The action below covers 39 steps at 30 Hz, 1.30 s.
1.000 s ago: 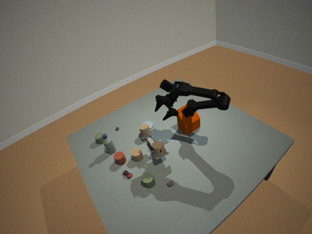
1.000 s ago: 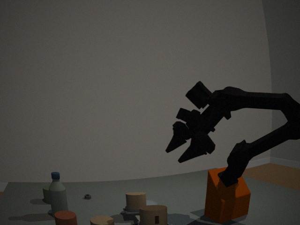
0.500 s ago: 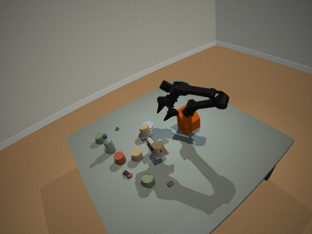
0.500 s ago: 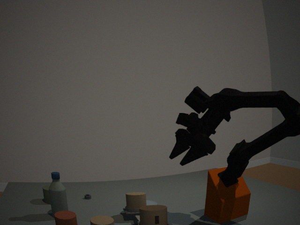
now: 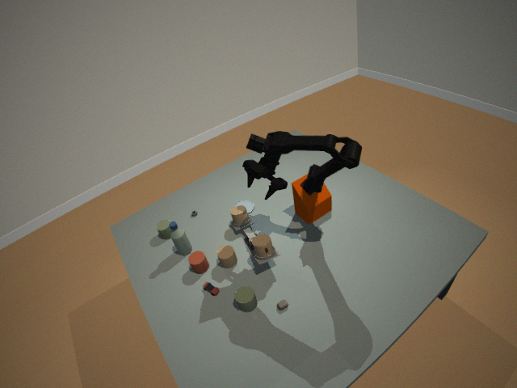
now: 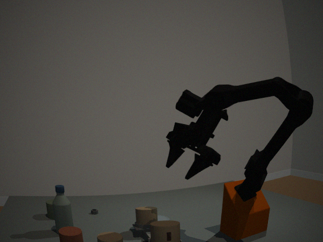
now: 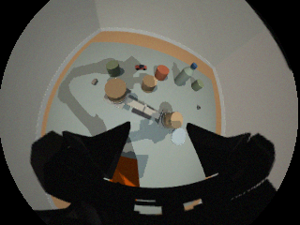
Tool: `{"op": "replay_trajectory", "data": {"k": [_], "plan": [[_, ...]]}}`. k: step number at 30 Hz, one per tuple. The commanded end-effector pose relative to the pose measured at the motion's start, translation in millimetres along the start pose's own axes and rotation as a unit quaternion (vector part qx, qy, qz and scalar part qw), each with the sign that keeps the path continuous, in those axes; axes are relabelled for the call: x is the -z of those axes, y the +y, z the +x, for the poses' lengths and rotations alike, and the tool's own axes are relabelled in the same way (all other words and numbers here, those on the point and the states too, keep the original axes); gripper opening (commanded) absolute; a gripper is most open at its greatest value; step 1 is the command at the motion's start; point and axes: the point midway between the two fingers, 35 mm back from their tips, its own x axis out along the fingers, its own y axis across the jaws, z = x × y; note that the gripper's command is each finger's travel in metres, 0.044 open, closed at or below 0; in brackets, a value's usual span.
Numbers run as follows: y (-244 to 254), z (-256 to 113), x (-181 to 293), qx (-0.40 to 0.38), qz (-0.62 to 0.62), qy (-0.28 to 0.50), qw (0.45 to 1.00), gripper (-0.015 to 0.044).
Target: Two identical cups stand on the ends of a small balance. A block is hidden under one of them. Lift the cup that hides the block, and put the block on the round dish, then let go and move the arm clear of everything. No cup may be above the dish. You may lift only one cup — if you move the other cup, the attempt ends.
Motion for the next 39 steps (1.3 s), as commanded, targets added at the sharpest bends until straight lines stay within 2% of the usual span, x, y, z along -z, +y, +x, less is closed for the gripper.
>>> {"op": "replay_trajectory", "data": {"k": [1,16,35,39], "plan": [[-14.6,8.5,-4.6,-0.012,-0.066,0.03,0.997,0.044],[-58.0,53.0,-4.3,-0.088,-0.28,0.108,0.95,0.044],[-104.4,131.5,27.4,-0.229,-0.522,0.157,0.807,0.044],[-105.7,134.5,29.3,-0.234,-0.529,0.157,0.8,0.044]]}}
